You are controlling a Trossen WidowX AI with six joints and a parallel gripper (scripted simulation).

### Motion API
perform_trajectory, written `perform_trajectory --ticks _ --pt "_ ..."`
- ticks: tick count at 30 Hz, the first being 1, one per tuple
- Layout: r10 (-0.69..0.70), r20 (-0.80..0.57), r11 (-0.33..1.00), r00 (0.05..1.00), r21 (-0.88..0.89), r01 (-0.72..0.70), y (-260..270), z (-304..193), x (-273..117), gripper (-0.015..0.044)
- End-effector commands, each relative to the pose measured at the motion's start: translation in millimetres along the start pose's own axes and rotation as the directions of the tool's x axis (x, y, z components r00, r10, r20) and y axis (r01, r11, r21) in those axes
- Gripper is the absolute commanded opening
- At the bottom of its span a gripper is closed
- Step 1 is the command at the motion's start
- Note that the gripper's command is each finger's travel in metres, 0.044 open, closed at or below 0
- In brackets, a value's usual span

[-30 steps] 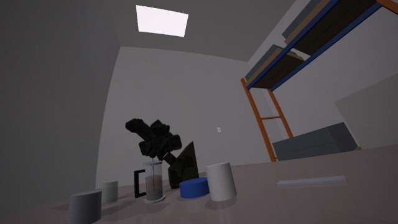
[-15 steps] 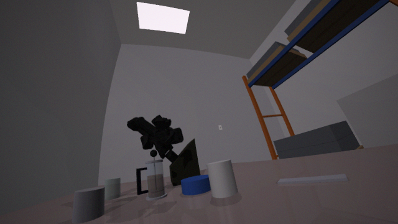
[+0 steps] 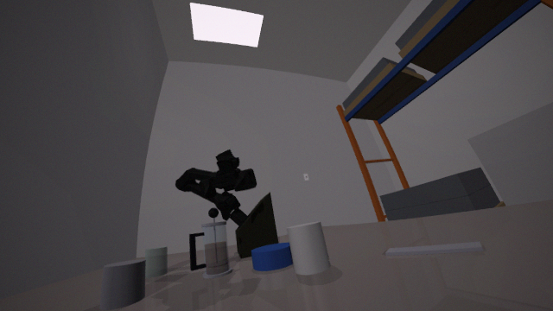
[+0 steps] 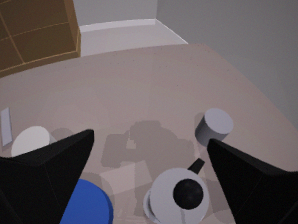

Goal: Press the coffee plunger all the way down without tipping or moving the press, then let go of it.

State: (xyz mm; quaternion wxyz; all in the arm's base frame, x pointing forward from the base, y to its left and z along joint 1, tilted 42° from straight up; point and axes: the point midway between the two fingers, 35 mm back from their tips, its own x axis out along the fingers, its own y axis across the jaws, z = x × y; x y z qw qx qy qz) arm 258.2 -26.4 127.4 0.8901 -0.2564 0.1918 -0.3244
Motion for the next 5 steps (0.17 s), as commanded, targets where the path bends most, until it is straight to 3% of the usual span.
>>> perform_trajectory --ticks 1,5 --pt "-0.059 0.021 0.998 0.998 -0.021 0.059 -34.3 15.7 -40.1 0.0440" --pt "-0.059 0.021 0.998 0.998 -0.021 0.059 -34.4 15.8 -40.2 0.0440"
